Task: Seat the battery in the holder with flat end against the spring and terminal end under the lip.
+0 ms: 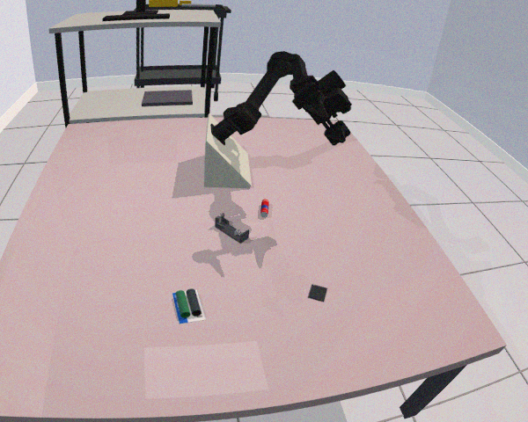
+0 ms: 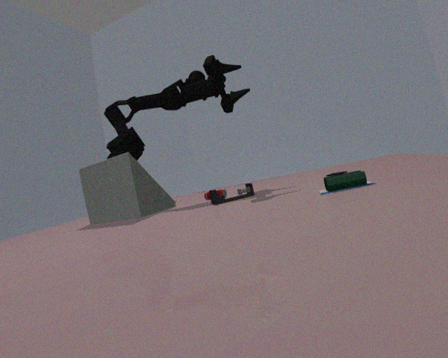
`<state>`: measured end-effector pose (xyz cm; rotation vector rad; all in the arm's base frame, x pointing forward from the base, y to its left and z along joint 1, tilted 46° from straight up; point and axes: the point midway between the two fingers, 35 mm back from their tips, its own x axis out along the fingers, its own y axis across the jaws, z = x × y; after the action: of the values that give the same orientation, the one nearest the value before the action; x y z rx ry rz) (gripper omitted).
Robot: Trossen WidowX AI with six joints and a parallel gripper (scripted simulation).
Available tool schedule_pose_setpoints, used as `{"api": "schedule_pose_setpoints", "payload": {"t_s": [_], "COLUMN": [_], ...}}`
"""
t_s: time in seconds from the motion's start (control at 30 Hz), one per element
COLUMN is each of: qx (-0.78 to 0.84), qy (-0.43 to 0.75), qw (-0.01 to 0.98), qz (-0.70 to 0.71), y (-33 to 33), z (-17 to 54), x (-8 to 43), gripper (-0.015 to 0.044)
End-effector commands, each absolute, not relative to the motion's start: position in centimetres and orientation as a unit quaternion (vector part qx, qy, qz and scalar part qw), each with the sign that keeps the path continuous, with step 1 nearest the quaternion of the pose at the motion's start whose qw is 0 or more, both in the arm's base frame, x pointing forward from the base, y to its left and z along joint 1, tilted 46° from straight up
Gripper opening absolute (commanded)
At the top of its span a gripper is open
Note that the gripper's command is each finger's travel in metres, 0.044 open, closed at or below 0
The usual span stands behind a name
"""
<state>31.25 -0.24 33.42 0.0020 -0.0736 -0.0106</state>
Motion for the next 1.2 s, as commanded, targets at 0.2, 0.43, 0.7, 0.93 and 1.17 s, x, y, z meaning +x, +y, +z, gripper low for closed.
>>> {"api": "schedule_pose_setpoints", "payload": {"t_s": [0.2,0.43,0.7,0.93,1.17], "qx": [0.074,0.236,0.364,0.364,0.364], "qy": [0.203,0.494,0.643,0.643,0.643], "qw": [0.971,0.815,0.646,0.646,0.646], "qz": [0.108,0.191,0.191,0.191,0.191], "y": [3.5,8.0,10.5,10.5,10.6], "z": [22.3,11.1,7.8,7.8,7.7], "x": [33.5,29.2,24.5,24.5,24.6], "gripper": [0.0230,0.0230,0.0230,0.0230,0.0230]}}
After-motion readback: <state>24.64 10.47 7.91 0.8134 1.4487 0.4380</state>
